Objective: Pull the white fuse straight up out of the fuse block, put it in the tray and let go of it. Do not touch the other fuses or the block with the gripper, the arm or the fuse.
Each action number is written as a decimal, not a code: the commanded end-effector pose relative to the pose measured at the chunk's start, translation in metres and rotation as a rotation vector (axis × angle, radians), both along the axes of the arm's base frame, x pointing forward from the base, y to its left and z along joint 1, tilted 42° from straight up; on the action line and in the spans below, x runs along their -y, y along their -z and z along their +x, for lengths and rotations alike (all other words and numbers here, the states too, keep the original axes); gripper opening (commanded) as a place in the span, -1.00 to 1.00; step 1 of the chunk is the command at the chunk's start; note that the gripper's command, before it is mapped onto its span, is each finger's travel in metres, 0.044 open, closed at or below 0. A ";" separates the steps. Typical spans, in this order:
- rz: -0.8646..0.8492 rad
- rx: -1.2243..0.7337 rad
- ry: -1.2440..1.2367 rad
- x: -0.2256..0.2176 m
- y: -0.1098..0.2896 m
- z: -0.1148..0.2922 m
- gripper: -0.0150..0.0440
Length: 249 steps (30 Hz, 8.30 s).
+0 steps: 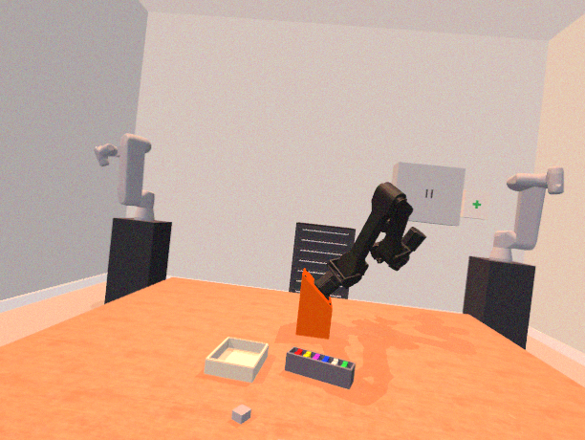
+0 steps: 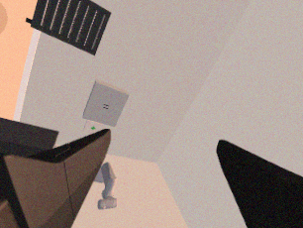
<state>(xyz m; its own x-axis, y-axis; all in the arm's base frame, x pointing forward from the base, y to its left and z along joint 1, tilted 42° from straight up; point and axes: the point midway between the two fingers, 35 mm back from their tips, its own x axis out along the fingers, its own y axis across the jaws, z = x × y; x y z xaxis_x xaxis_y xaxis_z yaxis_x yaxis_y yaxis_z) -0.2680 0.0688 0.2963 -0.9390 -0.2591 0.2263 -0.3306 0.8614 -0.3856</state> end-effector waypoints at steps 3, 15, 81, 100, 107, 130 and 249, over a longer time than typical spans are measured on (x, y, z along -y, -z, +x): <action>-0.020 -0.003 0.037 -0.010 -0.003 0.000 0.60; -0.460 0.086 0.516 -0.163 0.009 0.044 -0.24; -1.725 -3.503 -1.610 0.044 0.276 0.583 -0.24; -1.725 -3.502 -1.610 0.032 0.289 0.583 -0.24; -1.726 -3.501 -1.611 0.027 0.294 0.583 -0.24; -1.727 -3.500 -1.612 0.021 0.300 0.583 -0.24; -1.724 -3.504 -1.609 0.053 0.266 0.581 -0.49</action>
<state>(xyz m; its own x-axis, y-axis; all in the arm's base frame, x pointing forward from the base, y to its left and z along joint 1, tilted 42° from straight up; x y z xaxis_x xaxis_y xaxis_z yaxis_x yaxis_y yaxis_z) 0.3130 0.0196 0.0268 0.0342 0.6706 -0.7410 0.3120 0.6972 0.6454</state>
